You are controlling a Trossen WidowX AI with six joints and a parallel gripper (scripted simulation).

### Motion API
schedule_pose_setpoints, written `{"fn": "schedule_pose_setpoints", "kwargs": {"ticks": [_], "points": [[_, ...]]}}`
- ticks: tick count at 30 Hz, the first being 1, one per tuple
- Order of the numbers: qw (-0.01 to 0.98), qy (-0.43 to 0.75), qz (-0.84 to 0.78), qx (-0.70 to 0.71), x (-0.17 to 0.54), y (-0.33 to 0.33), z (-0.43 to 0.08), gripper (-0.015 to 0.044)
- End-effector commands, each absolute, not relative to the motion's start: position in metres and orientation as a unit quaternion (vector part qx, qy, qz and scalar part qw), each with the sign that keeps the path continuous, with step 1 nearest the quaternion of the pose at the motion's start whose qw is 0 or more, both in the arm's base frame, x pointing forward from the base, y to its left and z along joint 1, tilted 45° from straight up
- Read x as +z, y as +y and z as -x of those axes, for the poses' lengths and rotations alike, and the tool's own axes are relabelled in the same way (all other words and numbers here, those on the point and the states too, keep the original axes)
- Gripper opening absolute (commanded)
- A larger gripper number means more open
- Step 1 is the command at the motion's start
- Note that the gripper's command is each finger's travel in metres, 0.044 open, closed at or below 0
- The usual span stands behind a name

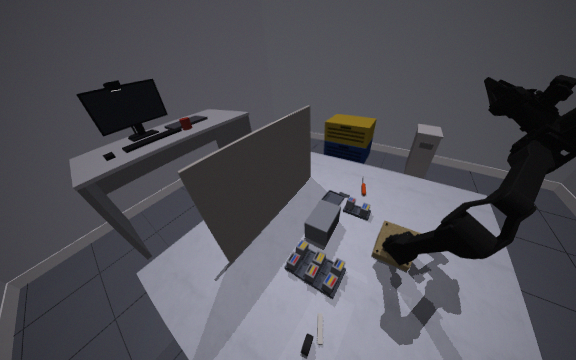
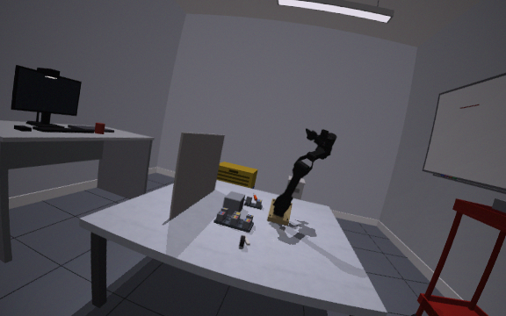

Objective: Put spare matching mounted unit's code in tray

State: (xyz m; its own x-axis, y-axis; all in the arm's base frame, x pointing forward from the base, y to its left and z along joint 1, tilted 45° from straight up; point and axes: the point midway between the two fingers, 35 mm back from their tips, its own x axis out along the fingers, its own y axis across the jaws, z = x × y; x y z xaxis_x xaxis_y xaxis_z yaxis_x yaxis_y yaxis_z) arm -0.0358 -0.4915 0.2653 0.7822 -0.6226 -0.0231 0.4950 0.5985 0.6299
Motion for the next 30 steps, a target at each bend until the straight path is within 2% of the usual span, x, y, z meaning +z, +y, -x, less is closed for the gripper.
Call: {"fn": "schedule_pose_setpoints", "kwargs": {"ticks": [1, 8, 17, 30], "points": [[0.888, -0.100, -0.319, -0.315, 0.265, -0.491, 0.036, 0.0426], [0.890, -0.095, -0.320, -0.310, 0.261, -0.494, 0.025, 0.0440], [0.897, -0.017, -0.370, -0.240, 0.221, -0.499, -0.099, 0.0440], [0.890, 0.153, -0.414, -0.111, 0.167, -0.424, -0.276, 0.0440]]}}
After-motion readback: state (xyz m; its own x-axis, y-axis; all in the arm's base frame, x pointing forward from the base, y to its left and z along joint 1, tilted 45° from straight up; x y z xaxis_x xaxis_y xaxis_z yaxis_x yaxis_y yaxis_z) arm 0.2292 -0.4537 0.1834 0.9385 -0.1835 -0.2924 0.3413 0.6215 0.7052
